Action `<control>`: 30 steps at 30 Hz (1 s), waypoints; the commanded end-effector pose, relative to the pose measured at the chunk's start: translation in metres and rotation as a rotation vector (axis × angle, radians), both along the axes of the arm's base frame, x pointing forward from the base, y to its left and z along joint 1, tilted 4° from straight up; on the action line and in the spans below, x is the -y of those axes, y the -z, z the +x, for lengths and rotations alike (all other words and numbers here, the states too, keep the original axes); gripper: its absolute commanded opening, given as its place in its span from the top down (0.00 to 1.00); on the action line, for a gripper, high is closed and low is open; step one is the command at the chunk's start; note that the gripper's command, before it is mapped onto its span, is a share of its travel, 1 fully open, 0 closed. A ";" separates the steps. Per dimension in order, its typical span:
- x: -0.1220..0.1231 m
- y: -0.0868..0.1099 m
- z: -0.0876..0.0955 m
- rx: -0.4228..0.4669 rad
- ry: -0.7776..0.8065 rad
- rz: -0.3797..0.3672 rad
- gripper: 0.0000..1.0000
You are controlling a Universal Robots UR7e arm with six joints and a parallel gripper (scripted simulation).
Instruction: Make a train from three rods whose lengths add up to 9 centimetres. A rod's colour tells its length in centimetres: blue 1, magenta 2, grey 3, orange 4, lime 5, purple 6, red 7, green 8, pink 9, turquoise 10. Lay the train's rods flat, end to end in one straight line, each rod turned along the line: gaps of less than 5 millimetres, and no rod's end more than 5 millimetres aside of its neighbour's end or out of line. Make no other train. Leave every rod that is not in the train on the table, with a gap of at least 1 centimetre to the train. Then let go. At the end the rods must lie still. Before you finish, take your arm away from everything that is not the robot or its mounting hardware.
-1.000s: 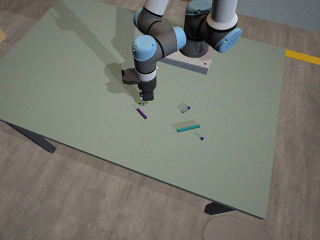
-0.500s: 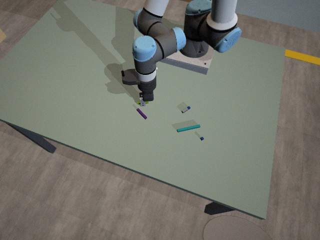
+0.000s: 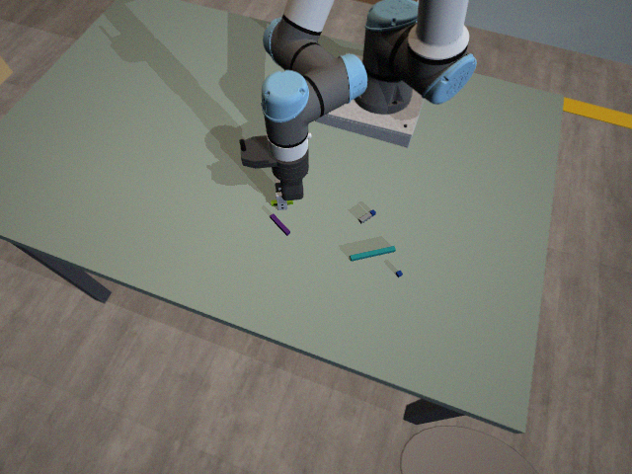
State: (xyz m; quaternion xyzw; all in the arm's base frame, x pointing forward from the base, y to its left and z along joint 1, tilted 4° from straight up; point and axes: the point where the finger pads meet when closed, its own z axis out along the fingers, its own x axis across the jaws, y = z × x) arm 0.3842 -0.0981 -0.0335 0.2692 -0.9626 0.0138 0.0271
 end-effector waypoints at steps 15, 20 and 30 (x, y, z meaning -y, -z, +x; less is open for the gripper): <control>0.001 0.000 -0.001 -0.001 0.002 0.000 0.76; 0.001 0.000 -0.001 -0.001 0.002 0.000 0.76; 0.001 0.000 -0.001 -0.001 0.002 0.000 0.76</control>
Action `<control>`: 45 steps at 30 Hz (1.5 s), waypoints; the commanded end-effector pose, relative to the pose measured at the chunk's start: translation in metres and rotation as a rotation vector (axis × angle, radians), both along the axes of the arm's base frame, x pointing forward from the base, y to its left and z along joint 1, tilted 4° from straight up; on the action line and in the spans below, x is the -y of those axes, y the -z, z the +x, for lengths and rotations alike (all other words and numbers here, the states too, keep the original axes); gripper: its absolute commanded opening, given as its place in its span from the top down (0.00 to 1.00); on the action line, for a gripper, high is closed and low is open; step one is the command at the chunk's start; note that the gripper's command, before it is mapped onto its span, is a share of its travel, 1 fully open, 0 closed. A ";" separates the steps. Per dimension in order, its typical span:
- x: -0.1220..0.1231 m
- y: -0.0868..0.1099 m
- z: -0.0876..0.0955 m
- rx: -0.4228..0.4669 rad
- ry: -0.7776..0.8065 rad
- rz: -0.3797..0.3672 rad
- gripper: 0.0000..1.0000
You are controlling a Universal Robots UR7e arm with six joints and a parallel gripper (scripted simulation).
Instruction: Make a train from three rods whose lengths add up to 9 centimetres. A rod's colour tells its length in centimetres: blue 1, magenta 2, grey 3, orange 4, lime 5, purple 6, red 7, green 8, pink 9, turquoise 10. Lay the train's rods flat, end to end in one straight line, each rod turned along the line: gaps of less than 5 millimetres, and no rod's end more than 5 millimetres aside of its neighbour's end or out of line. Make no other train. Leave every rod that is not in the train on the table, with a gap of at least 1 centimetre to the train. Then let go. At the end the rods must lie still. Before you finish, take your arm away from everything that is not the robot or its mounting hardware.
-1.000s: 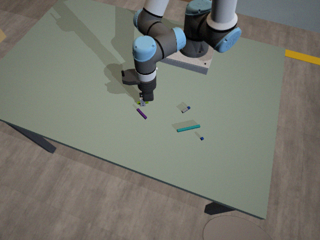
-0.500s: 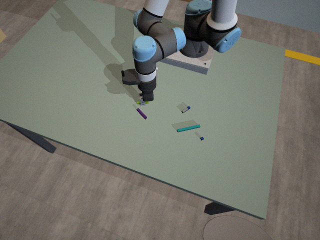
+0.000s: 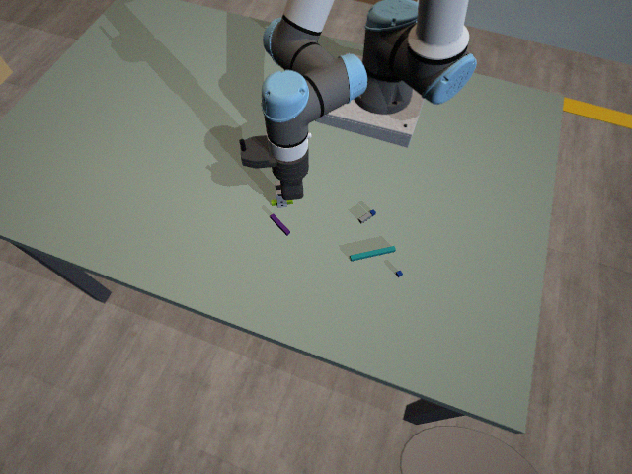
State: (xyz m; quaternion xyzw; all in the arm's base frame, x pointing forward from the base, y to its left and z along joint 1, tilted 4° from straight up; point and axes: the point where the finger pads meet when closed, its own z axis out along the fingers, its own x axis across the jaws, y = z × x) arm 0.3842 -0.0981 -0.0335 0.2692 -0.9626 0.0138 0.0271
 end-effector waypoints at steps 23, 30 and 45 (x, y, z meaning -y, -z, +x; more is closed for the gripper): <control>0.001 -0.009 0.002 0.004 0.001 -0.003 0.76; -0.001 -0.037 0.003 0.004 -0.001 -0.003 0.76; -0.003 -0.097 0.006 0.004 -0.001 -0.003 0.76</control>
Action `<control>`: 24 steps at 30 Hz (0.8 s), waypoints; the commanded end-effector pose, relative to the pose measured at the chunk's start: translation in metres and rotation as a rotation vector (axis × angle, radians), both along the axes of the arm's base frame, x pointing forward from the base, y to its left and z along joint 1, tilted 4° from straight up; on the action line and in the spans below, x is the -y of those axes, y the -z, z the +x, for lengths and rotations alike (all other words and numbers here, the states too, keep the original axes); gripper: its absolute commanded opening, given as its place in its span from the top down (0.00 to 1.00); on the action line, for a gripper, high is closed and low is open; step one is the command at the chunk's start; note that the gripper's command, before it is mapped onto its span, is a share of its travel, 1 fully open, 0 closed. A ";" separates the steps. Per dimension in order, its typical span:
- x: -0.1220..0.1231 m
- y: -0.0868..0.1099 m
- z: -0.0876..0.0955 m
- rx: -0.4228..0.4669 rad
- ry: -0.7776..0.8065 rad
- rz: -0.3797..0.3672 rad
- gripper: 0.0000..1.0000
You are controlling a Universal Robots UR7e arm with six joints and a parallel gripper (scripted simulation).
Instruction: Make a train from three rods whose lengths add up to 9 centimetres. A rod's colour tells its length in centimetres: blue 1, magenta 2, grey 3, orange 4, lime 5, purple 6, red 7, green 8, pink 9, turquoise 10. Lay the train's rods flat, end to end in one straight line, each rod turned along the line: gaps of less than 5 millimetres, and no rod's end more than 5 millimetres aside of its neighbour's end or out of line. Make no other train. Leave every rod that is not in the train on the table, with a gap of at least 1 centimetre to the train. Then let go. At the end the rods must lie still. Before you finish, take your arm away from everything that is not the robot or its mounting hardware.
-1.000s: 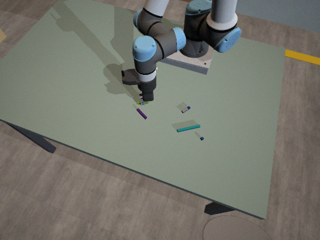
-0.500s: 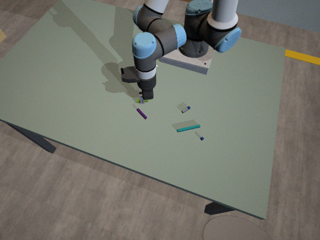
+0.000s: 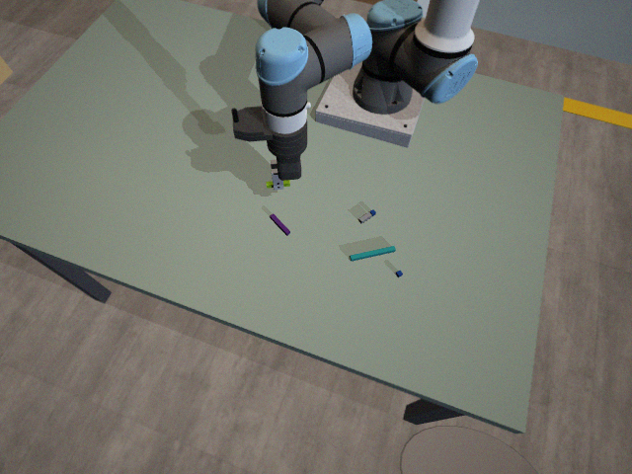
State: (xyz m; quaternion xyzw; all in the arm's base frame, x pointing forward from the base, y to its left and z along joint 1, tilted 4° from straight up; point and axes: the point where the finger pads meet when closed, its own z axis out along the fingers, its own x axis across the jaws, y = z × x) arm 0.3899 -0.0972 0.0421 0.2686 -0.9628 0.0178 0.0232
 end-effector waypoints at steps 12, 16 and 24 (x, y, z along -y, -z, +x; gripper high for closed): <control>-0.003 -0.025 -0.001 -0.007 -0.001 0.004 0.76; -0.004 -0.025 -0.001 -0.009 -0.004 0.005 0.76; -0.043 -0.022 0.003 -0.015 -0.121 0.012 0.76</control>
